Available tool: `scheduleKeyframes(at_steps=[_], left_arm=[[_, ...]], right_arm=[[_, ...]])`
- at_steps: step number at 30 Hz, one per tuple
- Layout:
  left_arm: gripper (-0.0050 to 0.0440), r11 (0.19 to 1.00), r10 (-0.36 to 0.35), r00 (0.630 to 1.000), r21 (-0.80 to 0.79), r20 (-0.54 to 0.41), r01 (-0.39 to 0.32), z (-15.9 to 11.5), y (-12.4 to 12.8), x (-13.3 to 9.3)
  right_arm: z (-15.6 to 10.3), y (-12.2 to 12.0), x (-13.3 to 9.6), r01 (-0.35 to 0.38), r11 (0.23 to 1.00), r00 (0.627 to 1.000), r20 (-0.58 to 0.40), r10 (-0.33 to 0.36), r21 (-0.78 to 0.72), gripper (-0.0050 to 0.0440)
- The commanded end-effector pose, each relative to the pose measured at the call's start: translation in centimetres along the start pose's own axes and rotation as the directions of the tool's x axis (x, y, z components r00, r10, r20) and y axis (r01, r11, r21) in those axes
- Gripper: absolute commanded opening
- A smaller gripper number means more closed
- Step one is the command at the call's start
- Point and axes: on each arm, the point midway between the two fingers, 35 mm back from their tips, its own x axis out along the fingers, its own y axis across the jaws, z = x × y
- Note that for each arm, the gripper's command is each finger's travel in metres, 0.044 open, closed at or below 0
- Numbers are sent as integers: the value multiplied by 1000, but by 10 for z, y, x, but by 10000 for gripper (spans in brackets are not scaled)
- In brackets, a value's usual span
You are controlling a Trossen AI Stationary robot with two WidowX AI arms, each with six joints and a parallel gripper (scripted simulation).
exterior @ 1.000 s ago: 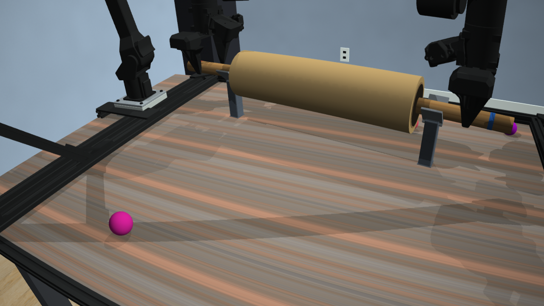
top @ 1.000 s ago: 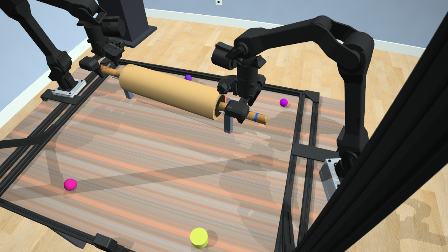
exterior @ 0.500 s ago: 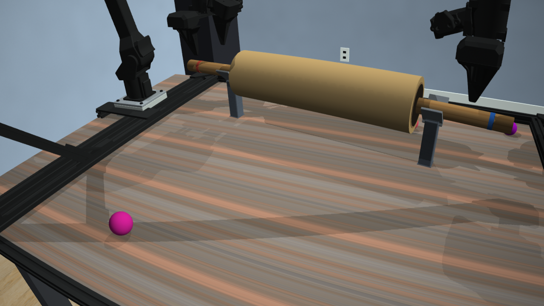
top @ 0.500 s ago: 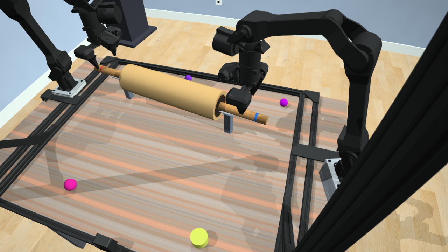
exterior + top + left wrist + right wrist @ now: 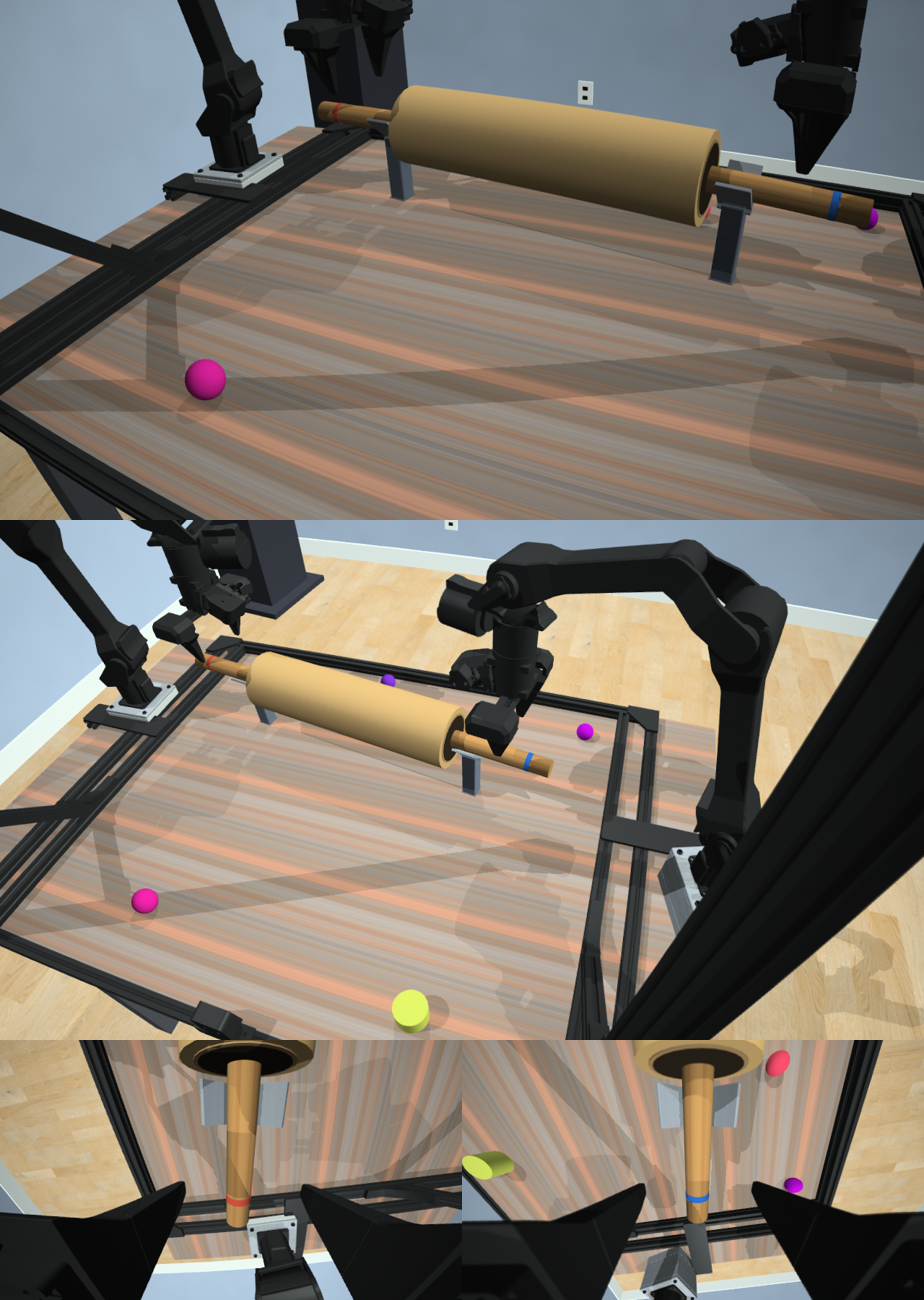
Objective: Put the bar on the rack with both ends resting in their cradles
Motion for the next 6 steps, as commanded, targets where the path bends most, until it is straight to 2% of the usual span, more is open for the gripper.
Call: scheduleKeyframes(at_steps=[1,6], left_arm=[[440,1000,0,1000,0,1,0,0,0,0],[440,1000,0,1000,0,1,0,0,0,0]], right_arm=[[0,0,0,-3,1000,1000,0,3,1,440],[0,0,0,-3,1000,1000,0,3,1,440]])
